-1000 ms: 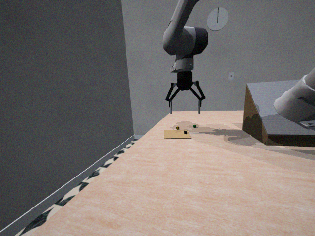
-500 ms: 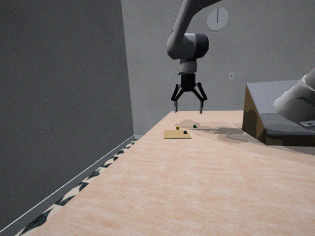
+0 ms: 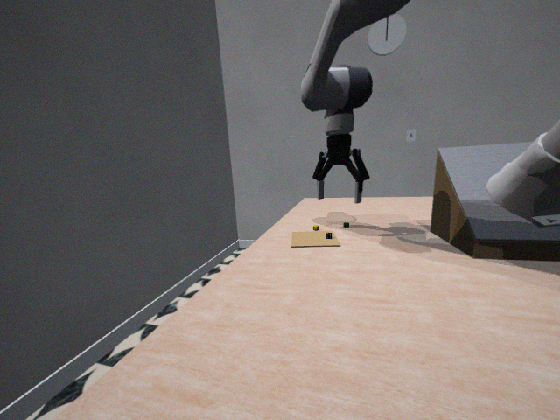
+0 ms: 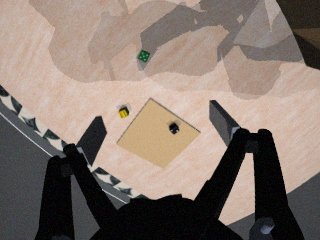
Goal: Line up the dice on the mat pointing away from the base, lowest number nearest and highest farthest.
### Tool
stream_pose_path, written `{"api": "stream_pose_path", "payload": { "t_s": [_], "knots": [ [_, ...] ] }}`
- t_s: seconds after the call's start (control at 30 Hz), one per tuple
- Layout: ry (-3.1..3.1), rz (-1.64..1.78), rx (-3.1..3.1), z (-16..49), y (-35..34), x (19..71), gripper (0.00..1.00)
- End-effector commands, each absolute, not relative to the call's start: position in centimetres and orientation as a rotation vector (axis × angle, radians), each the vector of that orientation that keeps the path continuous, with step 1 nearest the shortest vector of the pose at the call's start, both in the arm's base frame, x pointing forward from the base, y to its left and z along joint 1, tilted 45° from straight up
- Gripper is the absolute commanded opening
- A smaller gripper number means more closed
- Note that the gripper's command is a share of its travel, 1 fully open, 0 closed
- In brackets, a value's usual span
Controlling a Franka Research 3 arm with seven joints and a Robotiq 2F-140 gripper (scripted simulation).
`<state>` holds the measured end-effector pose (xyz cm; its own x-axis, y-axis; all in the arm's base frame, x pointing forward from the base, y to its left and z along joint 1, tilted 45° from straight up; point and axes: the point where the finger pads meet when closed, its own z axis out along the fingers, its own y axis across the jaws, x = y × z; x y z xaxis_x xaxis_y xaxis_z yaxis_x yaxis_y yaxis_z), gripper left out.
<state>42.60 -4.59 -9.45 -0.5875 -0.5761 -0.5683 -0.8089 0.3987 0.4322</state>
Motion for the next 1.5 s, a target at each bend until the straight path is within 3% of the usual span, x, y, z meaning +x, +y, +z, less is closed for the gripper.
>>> {"api": "stream_pose_path", "payload": {
  "t_s": [0.0, 0.83, 0.87, 1.47],
  "knots": [
    [2.470, 1.062, -1.018, -10.0, -4.9, 42.3, 1.00],
    [2.787, 1.173, -0.453, -14.4, -8.3, 39.3, 1.00],
    [2.787, 1.173, -0.453, -14.4, -8.3, 39.3, 0.19],
    [2.787, 1.173, -0.453, -14.4, -8.3, 39.3, 0.19]
  ]
}}
